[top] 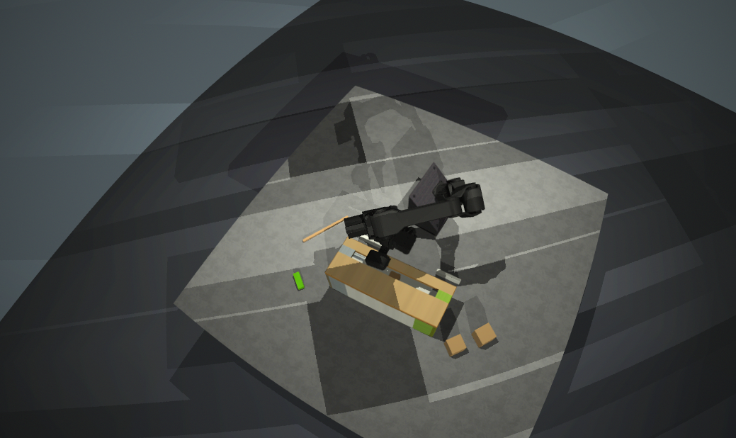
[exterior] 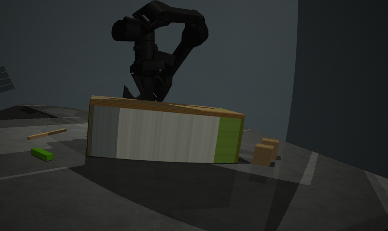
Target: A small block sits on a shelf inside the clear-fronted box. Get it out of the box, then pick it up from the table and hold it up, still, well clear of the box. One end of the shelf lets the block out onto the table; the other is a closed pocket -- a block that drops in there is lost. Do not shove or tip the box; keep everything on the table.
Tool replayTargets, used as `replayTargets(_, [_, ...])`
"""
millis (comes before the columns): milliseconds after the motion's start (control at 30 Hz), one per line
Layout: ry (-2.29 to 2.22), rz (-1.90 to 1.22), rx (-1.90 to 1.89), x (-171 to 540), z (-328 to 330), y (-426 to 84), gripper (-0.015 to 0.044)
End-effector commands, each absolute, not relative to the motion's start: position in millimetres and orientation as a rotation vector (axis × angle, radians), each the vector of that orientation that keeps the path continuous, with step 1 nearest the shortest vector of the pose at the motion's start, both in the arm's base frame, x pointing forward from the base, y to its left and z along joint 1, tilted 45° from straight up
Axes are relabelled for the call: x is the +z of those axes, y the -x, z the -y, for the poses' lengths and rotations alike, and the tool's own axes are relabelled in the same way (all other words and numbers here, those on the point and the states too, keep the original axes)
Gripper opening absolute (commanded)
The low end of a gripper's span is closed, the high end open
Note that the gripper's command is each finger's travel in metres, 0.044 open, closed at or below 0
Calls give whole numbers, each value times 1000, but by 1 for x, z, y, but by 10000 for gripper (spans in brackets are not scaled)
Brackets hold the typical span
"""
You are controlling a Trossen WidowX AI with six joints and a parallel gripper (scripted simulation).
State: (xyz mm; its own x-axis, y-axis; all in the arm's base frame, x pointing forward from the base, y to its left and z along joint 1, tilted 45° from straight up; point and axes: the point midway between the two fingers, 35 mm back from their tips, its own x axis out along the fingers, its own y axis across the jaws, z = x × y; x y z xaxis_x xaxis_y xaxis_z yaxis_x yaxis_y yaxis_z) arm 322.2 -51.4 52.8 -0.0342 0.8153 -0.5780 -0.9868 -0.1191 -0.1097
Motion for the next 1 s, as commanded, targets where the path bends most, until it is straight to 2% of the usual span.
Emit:
replayTargets(0, [586, -373, 1591, 47, 46, -323, 400])
replayTargets(967, [560, -374, 1601, 13, 14, -326, 400])
